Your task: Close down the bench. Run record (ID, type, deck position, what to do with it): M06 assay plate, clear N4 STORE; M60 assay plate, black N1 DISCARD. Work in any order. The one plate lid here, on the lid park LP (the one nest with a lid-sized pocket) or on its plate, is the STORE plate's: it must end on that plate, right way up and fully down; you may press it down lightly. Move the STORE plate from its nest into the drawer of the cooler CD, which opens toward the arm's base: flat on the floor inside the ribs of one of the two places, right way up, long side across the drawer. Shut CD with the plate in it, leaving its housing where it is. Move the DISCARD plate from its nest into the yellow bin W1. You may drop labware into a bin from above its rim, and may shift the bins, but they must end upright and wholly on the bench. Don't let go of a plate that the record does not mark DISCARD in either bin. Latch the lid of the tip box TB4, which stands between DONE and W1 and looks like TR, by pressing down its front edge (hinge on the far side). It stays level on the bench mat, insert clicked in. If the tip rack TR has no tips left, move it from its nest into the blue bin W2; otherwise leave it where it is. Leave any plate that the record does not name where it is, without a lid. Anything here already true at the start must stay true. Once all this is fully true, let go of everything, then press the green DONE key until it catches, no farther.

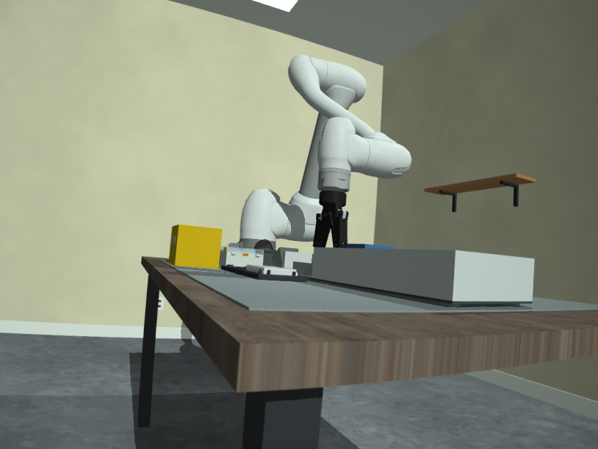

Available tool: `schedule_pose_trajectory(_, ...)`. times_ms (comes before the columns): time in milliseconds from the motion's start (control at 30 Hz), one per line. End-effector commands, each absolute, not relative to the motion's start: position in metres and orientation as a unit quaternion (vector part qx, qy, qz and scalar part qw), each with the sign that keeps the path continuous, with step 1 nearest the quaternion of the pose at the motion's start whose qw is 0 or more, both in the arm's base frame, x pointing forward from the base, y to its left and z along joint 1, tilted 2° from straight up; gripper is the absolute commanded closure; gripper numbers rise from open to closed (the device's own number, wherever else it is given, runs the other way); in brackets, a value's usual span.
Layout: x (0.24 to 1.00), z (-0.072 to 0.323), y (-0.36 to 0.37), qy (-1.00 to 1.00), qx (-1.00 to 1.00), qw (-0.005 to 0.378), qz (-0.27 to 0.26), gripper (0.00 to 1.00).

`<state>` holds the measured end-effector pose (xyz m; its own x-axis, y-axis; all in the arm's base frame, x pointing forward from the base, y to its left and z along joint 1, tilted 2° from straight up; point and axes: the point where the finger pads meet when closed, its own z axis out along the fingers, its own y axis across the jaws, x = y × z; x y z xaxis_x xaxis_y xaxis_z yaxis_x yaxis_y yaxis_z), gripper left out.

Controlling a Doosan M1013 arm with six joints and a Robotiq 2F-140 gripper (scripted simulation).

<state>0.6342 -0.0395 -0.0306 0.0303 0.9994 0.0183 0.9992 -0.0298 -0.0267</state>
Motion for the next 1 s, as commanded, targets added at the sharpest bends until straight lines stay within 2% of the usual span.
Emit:
schedule_pose_trajectory(0, 0.6335, -0.0311, -0.0394, -0.696, -0.718, 0.016, 0.003, 1.00)
schedule_pose_trajectory(733, 0.6333, -0.0311, -0.0394, -0.696, -0.718, 0.016, 0.003, 1.00)
schedule_pose_trajectory(767, 0.6333, -0.0311, -0.0394, -0.696, -0.718, 0.016, 0.003, 0.34)
schedule_pose_trajectory(967, 0.6333, -0.0311, -0.0394, -0.696, -0.718, 0.016, 0.003, 0.34)
